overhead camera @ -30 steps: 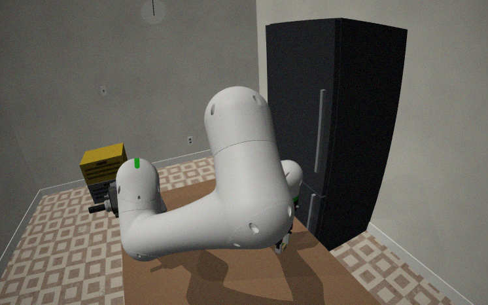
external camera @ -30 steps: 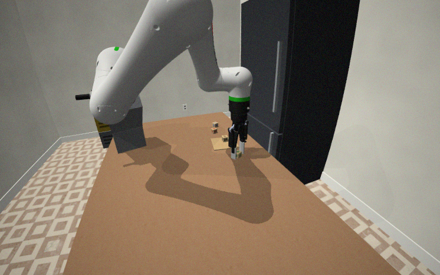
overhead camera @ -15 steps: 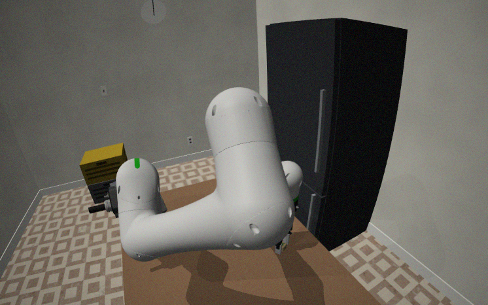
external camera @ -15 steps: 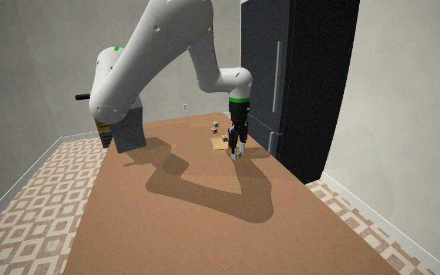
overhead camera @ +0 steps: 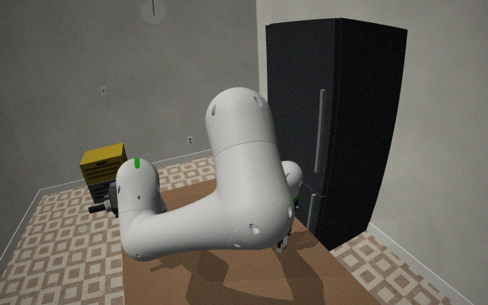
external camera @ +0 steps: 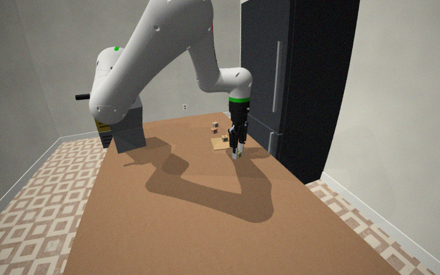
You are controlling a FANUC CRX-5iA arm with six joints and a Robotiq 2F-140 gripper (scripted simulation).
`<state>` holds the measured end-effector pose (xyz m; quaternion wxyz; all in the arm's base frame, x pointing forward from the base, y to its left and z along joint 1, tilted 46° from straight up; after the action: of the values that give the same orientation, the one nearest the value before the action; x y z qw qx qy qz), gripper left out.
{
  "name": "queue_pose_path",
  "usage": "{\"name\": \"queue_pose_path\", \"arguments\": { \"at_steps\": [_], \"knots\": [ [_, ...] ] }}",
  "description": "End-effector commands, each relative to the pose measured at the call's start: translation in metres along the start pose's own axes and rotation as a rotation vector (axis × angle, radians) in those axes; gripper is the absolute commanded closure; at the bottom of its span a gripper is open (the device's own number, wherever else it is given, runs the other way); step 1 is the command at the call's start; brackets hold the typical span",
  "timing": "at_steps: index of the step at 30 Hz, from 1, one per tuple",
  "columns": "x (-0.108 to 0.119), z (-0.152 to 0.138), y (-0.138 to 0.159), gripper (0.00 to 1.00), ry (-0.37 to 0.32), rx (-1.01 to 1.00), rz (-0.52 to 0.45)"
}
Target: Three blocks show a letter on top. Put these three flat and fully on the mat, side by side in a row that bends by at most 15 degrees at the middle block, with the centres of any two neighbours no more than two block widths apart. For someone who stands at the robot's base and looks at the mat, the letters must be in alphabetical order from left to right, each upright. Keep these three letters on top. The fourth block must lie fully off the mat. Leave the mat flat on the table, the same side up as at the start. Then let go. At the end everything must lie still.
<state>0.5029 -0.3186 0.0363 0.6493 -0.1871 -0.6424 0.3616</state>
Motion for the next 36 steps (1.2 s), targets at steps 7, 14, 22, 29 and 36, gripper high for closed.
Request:
{"name": "queue_pose_path", "arguments": {
  "at_steps": [7, 14, 22, 29, 36],
  "knots": [
    [0.0002, -0.0002, 0.0000, 0.84, 0.000, 0.000, 0.000],
    [0.0002, -0.0002, 0.0000, 0.84, 0.000, 0.000, 0.000],
    [0.0002, -0.0002, 0.0000, 0.84, 0.000, 0.000, 0.000],
    [0.0002, -0.0002, 0.0000, 0.84, 0.000, 0.000, 0.000],
    [0.0002, -0.0002, 0.0000, 0.84, 0.000, 0.000, 0.000]
  ]
}}
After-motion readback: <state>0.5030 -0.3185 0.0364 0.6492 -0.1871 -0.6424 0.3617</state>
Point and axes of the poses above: the point where the finger pads meet when closed, its own x axis back along the fingers, its own z axis across the jaws, y = z × x, the point moved 6 cm from there along x, back along the fingers, and after that the axes turned 8 degrees about -x, right-handed, at the moved point
